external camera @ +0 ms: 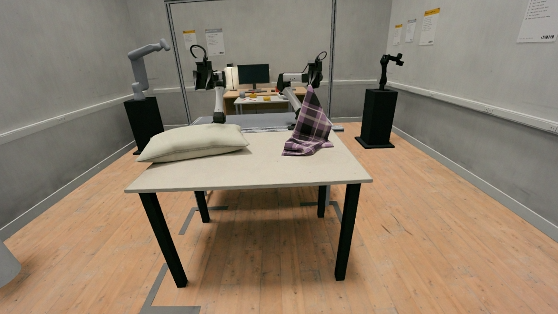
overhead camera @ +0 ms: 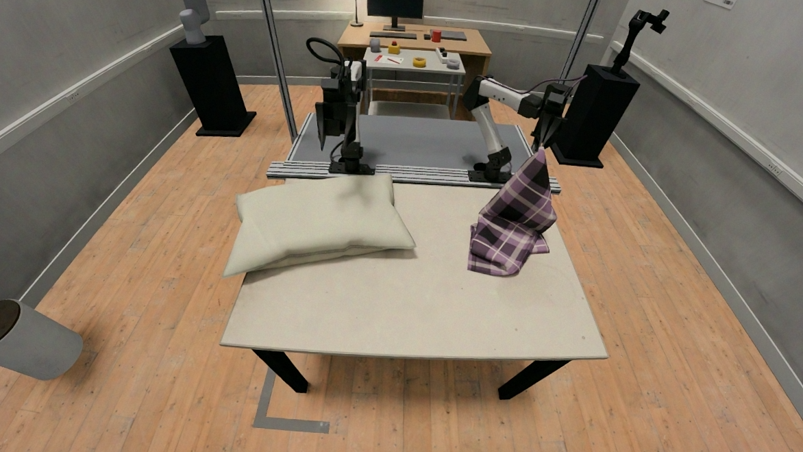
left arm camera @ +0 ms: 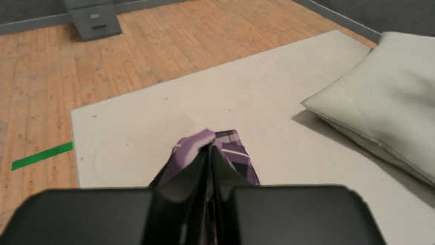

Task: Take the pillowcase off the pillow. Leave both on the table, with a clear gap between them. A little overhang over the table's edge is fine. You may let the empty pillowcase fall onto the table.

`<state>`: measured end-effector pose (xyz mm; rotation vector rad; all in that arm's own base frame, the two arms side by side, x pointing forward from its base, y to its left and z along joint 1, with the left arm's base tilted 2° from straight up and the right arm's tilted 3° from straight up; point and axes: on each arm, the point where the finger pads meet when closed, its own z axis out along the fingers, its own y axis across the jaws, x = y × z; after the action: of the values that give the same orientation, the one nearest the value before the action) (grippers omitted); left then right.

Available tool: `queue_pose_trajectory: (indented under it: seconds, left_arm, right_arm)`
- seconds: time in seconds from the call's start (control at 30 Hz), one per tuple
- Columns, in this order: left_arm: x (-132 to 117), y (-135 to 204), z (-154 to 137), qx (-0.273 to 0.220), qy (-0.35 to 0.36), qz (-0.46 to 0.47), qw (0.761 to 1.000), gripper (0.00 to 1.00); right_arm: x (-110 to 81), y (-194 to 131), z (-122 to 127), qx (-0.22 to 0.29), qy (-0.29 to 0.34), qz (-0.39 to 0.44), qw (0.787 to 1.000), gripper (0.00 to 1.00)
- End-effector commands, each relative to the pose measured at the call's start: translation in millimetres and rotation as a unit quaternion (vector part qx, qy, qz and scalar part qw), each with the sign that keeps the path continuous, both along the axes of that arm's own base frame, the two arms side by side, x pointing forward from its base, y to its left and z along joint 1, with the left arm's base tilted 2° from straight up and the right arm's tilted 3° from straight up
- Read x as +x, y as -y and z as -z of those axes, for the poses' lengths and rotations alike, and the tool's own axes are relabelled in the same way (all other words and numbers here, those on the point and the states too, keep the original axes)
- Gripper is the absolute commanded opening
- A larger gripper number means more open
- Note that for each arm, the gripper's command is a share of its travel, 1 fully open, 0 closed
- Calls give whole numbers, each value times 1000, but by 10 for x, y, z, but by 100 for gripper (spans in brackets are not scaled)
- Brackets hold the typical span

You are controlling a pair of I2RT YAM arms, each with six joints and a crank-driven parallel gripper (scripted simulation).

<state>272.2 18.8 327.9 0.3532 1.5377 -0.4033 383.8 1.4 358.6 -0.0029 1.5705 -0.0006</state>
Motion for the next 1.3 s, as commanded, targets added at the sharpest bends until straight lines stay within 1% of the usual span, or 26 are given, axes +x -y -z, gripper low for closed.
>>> queue_pose_trajectory:
  seconds: [0.0, 0.5, 0.67, 0.8, 0.83, 0.87, 1.07, 1.13, 1.2, 1.27]
  left_arm:
    - [-42, 7, 8, 11, 16, 6, 1000, 1]
    - [-262, 24, 460, 11, 15, 6, 1000, 1]
    - [-263, 12, 500, 6, 11, 1, 1000, 1]
    - [-228, -46, 557, -10, -7, -12, 1000, 1]
    - [-222, -27, 452, 5, 0, -10, 1000, 1]
    - [-216, -40, 464, 9, -4, -14, 1000, 1]
    - [-216, -114, 701, 31, -49, -35, 998, 1]
    - [-216, -114, 701, 31, -49, -35, 998, 1]
    - [-246, -125, 816, 41, -73, -39, 996, 1]
    - [-257, -126, 838, 48, -81, -38, 995, 1]
  right_arm:
    - [8, 38, 67, -5, -6, 7, 1000, 63]
    - [8, 38, 67, -5, -6, 7, 1000, 63]
    - [8, 38, 67, -5, -6, 7, 1000, 63]
    - [8, 38, 67, -5, -6, 7, 1000, 63]
    - [8, 38, 67, -5, -6, 7, 1000, 63]
    - [8, 38, 67, -5, -6, 7, 1000, 63]
    - [8, 38, 67, -5, -6, 7, 1000, 63]
    - [8, 38, 67, -5, -6, 7, 1000, 63]
    - [8, 38, 67, -5, -6, 7, 1000, 63]
    - [8, 38, 67, -5, -6, 7, 1000, 63]
